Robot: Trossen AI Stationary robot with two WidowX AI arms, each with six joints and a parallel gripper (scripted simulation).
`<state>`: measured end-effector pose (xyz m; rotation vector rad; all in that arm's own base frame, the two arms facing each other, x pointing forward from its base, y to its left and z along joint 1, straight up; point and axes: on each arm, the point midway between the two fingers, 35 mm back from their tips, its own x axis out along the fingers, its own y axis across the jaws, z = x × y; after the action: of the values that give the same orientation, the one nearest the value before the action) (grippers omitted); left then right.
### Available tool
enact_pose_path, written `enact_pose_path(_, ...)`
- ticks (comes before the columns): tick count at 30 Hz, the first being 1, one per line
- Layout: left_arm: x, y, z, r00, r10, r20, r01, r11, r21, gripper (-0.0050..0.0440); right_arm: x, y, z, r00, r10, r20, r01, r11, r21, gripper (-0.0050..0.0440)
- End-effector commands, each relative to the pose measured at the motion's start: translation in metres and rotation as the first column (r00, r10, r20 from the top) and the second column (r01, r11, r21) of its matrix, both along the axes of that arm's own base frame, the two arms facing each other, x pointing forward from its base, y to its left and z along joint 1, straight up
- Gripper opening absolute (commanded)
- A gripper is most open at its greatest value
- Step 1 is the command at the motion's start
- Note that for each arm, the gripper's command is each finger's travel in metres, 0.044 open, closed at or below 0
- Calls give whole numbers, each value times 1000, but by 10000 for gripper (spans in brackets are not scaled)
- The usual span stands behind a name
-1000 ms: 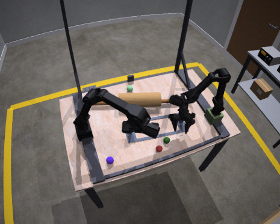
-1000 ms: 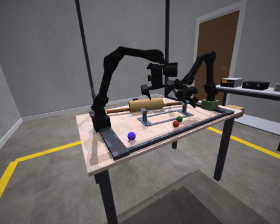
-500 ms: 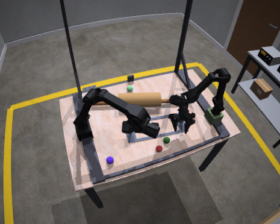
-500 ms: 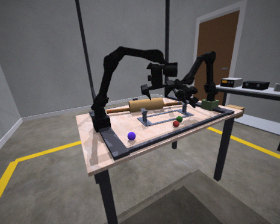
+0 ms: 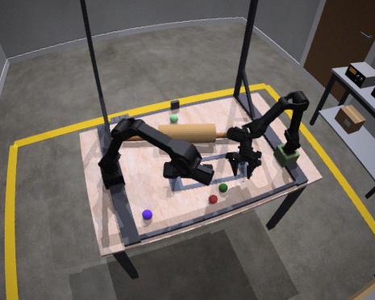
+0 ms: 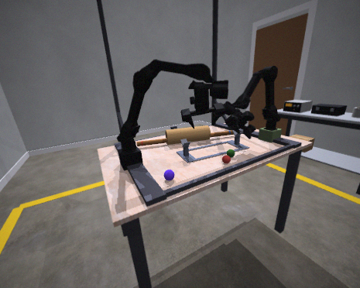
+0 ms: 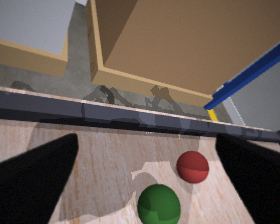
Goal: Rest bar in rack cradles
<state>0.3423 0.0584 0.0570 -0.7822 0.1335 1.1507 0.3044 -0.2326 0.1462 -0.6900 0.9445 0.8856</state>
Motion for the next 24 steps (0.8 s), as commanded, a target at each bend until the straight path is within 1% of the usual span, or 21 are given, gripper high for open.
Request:
enact_pose_path(1,3,-1,6,1000,0,20,0,1000,-4,400,0,-1,8,1000,0,17,0,1000,-18,400)
enact_pose_path(19,3,-1,6,1000,0,20,0,1000,-4,400,0,-1,8,1000,0,17,0,1000,-18,400)
enact_pose_path(20,7,-5,6,1000,-26,-3,26,1000,2,400,1,6,10,1000,-3,11,3,1000,-20,400)
enact_pose_path(24,10,-13,3,987,-111,-116,115,993,28,400,8,21,7,999,-32,-26,31,999,-10,400)
